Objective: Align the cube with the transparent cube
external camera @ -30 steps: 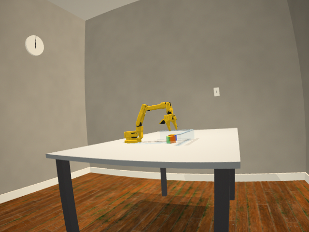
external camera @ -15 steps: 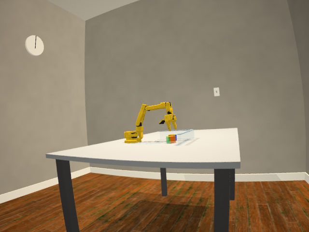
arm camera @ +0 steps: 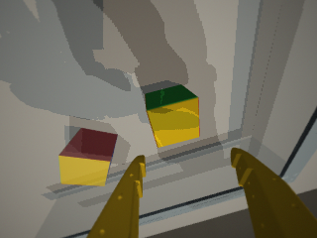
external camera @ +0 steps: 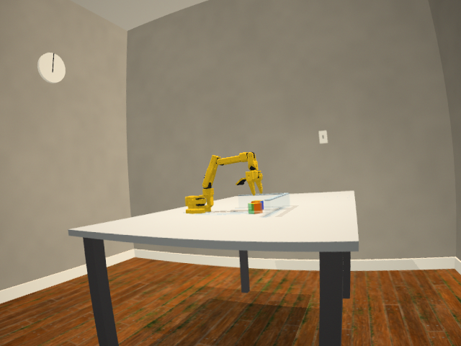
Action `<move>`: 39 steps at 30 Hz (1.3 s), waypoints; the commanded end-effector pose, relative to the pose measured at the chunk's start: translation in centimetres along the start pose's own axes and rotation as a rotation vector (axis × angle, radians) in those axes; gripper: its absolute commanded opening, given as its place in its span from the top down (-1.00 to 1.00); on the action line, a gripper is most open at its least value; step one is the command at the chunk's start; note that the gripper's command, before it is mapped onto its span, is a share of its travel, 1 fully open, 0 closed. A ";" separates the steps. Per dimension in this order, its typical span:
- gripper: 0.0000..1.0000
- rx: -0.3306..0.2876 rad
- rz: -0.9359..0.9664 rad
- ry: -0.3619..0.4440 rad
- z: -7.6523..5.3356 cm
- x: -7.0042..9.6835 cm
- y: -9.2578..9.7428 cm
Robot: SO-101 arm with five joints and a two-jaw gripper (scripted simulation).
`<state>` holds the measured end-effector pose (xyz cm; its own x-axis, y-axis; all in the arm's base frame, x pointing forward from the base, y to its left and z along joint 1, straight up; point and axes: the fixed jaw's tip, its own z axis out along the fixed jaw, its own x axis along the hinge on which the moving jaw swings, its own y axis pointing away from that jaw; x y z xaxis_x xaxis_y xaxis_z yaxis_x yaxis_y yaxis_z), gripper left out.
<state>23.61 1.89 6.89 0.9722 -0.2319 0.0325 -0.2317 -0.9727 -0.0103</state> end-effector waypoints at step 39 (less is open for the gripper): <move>0.30 0.035 -0.165 0.131 -2.6 1.2 -0.2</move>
<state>23.74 1.79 6.89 0.9965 -0.0767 0.0338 -0.0766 -0.9970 -0.0050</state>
